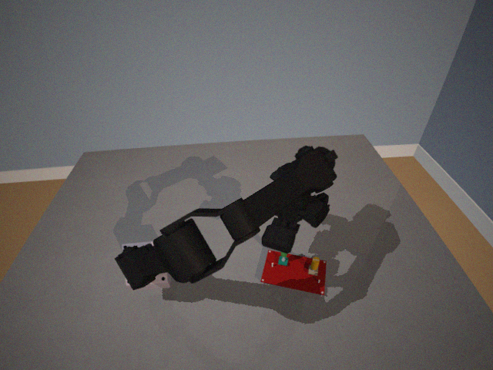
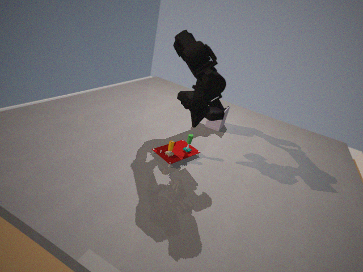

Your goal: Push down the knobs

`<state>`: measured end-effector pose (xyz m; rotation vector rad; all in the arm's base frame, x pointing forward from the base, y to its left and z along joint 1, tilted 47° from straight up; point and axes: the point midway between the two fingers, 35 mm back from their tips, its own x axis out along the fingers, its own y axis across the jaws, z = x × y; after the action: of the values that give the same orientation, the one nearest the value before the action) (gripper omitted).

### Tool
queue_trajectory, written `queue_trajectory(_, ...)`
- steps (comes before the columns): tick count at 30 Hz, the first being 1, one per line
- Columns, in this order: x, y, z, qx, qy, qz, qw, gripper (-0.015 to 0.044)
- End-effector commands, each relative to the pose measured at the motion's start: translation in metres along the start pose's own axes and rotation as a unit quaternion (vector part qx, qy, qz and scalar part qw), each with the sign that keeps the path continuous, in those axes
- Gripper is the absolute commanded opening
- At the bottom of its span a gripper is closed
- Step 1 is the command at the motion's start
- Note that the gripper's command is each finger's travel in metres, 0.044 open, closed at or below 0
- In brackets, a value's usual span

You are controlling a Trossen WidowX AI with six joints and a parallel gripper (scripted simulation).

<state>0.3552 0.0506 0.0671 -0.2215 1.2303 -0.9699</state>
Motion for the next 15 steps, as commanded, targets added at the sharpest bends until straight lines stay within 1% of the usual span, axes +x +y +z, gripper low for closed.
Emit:
queue_trajectory(1,0.009,-0.003,0.001,-0.003,-0.001,-0.004,1.000,0.0000)
queue_trajectory(7,0.012,-0.002,0.001,-0.003,-0.001,-0.004,1.000,0.0000)
queue_trajectory(15,0.025,-0.003,0.001,-0.003,-0.001,-0.004,1.000,0.0000)
